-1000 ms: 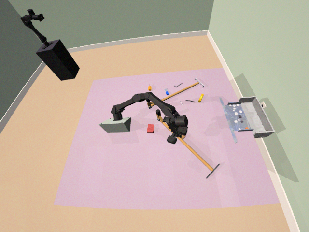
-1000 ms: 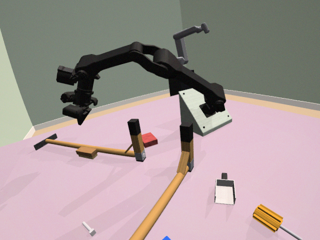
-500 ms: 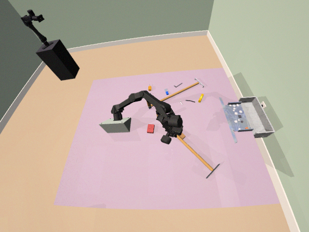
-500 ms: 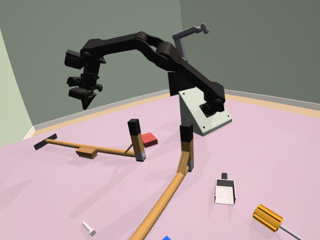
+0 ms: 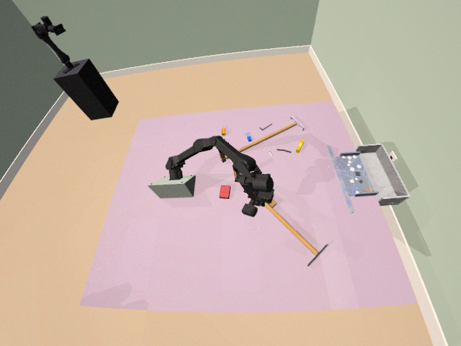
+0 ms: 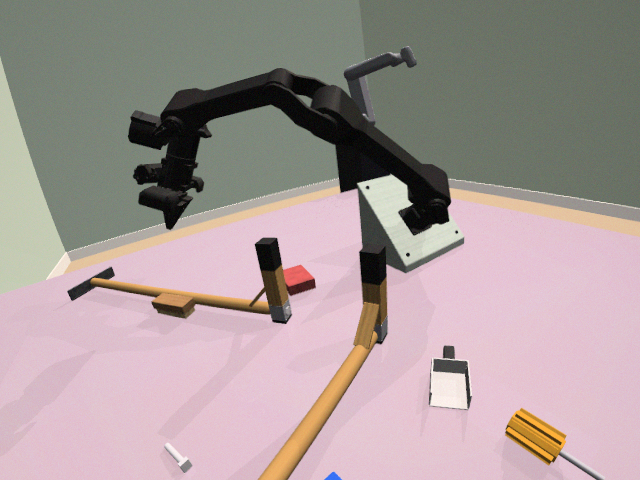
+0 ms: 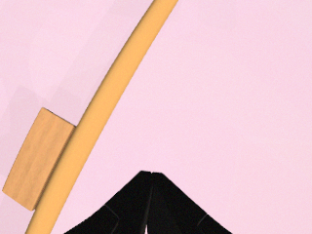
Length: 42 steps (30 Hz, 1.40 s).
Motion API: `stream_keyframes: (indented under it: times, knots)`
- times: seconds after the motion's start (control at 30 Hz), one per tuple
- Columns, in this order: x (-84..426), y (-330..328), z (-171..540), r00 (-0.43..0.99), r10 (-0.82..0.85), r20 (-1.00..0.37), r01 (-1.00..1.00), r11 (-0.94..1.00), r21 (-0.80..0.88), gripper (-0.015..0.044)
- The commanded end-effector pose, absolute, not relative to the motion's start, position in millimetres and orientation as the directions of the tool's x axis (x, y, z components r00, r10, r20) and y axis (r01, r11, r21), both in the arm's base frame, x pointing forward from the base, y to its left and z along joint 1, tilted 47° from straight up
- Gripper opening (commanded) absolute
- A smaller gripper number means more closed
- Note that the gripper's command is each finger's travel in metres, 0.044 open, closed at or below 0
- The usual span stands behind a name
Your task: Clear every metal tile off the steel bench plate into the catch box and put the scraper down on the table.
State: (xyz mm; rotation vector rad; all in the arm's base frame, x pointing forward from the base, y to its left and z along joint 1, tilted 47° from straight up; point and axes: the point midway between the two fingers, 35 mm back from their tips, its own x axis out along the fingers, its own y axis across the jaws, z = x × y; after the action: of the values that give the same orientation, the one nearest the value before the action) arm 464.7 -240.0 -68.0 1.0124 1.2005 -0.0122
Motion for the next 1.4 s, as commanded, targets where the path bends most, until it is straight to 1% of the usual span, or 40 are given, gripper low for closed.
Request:
stream_keyframes:
  times: [0.0, 1.37]
  knots:
    - [468, -231, -77, 0.415, 0.493, -0.765, 0.494, 0.583, 0.644, 0.0]
    - [474, -162, -145, 0.422, 0.517, -0.744, 0.431, 0.608, 0.667, 0.0]
